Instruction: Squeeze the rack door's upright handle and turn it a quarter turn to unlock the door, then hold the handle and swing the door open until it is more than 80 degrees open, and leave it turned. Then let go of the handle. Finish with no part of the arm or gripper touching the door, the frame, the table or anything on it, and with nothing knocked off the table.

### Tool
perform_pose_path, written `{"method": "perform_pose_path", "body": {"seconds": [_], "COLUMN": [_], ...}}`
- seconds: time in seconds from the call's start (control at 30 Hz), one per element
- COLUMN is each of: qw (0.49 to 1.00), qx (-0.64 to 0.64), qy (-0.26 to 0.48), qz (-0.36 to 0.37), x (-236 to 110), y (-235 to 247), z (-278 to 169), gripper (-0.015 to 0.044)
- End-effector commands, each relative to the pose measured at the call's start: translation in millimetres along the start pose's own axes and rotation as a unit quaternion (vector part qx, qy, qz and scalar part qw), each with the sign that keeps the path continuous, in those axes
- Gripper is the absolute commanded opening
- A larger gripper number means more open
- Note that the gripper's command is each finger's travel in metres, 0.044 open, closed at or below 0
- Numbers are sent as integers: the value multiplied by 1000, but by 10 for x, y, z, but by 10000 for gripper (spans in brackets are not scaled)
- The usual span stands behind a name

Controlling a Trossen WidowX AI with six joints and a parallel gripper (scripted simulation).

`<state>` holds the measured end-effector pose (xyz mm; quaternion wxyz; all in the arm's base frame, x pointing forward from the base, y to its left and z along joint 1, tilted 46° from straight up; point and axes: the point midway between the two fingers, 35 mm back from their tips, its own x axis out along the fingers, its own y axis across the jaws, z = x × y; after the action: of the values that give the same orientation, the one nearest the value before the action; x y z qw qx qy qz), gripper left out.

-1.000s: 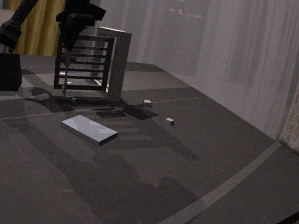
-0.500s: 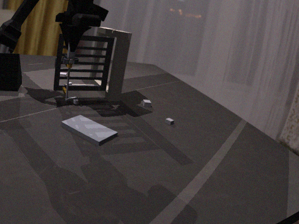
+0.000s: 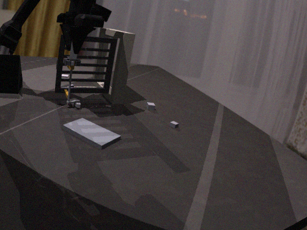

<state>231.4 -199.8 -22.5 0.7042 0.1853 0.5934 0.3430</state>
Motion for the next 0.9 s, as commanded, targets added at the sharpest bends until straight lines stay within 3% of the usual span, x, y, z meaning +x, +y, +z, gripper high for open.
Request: {"method": "perform_pose_path", "body": {"seconds": [0.0,0.87], "qw": [1000,1000], "qx": [-3,-1], "qy": [-1,-6], "qz": [0,-16], "x": [-10,-395], "y": [-3,-10], "z": [3,7], "gripper": [300,300]}}
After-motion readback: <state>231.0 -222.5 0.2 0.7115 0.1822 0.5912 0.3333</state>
